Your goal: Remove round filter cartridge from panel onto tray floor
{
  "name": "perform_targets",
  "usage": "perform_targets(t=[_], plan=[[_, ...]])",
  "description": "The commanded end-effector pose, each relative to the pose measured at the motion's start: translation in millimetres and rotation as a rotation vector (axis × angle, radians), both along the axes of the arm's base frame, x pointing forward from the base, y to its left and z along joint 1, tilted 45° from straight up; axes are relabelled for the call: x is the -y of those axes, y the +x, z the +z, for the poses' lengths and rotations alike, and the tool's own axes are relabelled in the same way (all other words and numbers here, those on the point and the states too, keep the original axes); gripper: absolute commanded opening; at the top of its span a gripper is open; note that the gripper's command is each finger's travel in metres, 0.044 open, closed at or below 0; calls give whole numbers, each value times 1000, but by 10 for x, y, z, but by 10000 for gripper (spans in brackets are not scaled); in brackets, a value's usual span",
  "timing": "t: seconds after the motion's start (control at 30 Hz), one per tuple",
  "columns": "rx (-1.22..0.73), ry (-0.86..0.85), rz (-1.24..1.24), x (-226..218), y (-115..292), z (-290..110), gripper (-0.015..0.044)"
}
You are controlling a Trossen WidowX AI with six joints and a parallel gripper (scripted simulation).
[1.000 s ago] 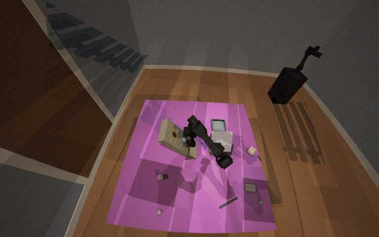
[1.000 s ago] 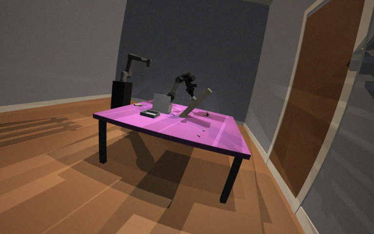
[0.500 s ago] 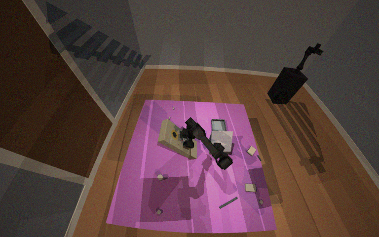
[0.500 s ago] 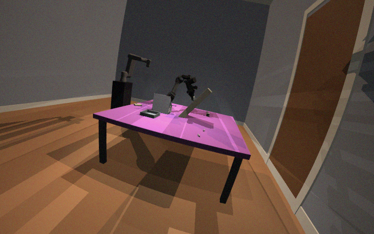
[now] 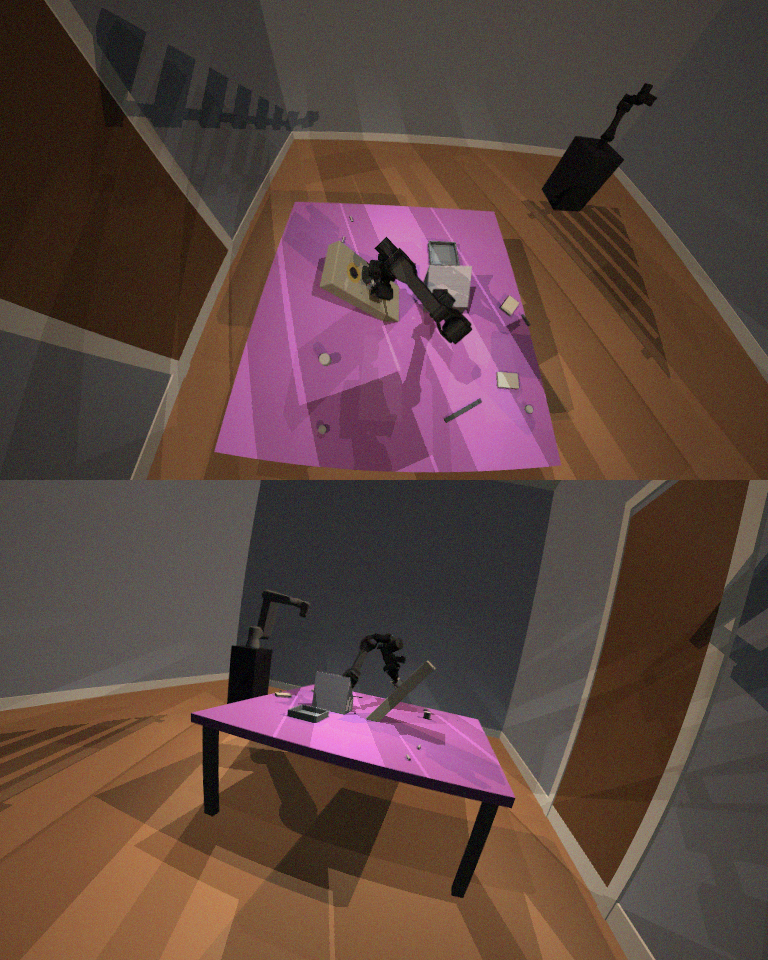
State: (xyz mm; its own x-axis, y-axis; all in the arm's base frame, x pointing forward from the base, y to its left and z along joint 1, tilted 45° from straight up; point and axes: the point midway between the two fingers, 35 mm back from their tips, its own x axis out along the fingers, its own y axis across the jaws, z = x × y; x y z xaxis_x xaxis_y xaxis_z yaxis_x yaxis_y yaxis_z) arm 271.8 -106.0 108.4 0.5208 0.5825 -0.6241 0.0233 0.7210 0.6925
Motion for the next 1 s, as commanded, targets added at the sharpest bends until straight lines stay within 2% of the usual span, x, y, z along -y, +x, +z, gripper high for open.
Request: perform_targets(t=[0.0,0.07,0.33,0.97], plan=[[1,-3,1,17,14,13,54],[1,-2,1,55,50,52,2],[-2,0,-2,171,125,166,0],[-33,36,-52,707,-304,711,0]])
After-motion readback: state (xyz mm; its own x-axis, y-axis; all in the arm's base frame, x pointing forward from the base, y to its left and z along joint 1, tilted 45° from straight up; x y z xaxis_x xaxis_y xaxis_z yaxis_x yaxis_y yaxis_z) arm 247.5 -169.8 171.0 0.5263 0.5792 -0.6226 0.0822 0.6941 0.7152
